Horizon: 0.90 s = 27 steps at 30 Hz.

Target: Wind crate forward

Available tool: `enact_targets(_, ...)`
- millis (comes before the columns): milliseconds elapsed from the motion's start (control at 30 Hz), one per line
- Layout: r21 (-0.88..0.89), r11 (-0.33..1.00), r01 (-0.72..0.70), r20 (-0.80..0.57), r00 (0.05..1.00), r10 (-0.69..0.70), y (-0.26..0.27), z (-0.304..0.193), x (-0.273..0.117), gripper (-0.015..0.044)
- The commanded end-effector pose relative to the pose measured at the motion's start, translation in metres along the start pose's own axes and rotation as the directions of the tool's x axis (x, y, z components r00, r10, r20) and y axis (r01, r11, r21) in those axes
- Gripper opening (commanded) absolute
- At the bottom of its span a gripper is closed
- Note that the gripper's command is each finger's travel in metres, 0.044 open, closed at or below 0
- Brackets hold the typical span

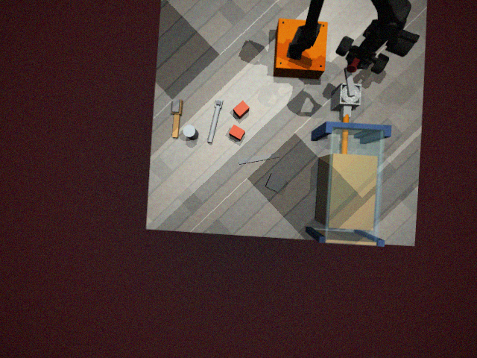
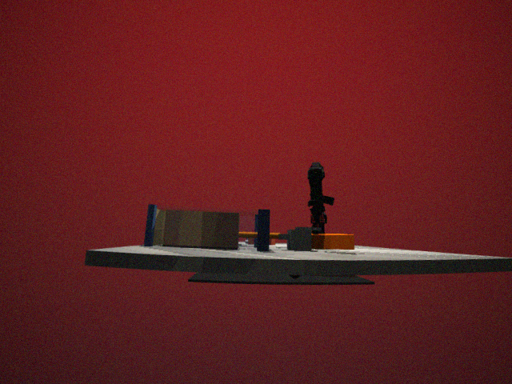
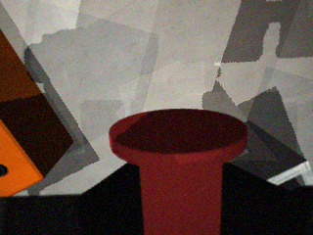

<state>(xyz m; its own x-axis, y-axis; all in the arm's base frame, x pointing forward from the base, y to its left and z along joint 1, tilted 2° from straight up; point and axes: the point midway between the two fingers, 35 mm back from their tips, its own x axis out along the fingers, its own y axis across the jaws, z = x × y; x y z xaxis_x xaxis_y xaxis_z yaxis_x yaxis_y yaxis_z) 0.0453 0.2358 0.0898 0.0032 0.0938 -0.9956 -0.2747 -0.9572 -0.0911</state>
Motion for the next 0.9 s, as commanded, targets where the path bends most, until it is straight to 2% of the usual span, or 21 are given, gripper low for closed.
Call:
enact_targets(0,0.018,0.999,-0.037,-0.033,0.999,0.038,0.016,-0.016,0.004,0.0)
enact_targets(867,0.018,0.999,-0.039,-0.036,0.999,0.039,0.032,-0.046,0.002,0.0)
